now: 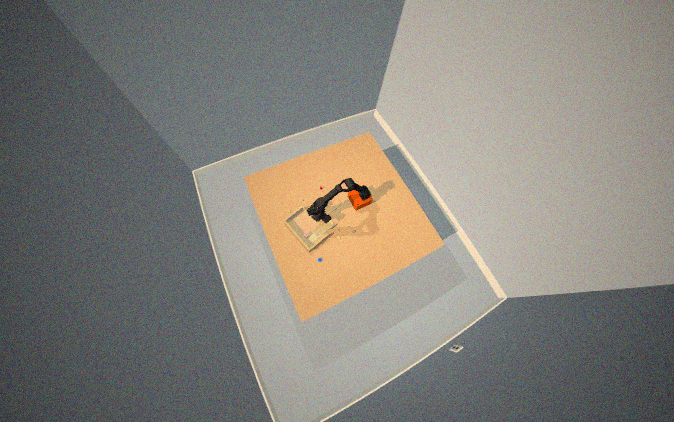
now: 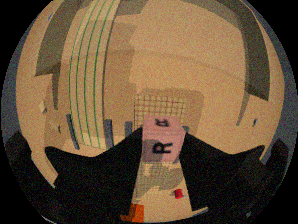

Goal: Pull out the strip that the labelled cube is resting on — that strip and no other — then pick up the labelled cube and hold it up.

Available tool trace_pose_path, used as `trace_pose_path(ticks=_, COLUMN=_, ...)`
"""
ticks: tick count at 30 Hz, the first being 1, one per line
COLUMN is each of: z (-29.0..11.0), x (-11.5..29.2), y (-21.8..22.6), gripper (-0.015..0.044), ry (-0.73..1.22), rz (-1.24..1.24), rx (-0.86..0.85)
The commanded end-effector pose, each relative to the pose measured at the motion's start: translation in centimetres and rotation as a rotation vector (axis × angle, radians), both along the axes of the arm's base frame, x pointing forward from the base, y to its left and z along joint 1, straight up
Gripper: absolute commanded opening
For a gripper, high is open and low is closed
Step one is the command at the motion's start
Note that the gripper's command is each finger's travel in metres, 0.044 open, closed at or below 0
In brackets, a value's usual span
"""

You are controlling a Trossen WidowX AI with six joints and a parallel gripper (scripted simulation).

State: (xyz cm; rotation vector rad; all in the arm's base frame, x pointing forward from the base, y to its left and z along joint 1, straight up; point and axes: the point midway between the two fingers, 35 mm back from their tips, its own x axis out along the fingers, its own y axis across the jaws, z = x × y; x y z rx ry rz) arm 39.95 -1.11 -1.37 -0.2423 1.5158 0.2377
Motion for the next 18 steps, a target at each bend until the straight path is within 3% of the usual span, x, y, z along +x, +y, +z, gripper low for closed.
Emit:
trace_pose_path(ticks=1, z=1.1, x=-1.7, y=0.0, gripper=0.0000, ry=0.003, rz=-0.002, rx=-0.003)
trace_pose_path(ticks=18, z=2.4, x=-6.3, y=0.2, gripper=0.0000, ry=0.008, rz=-0.003, rx=-0.004)
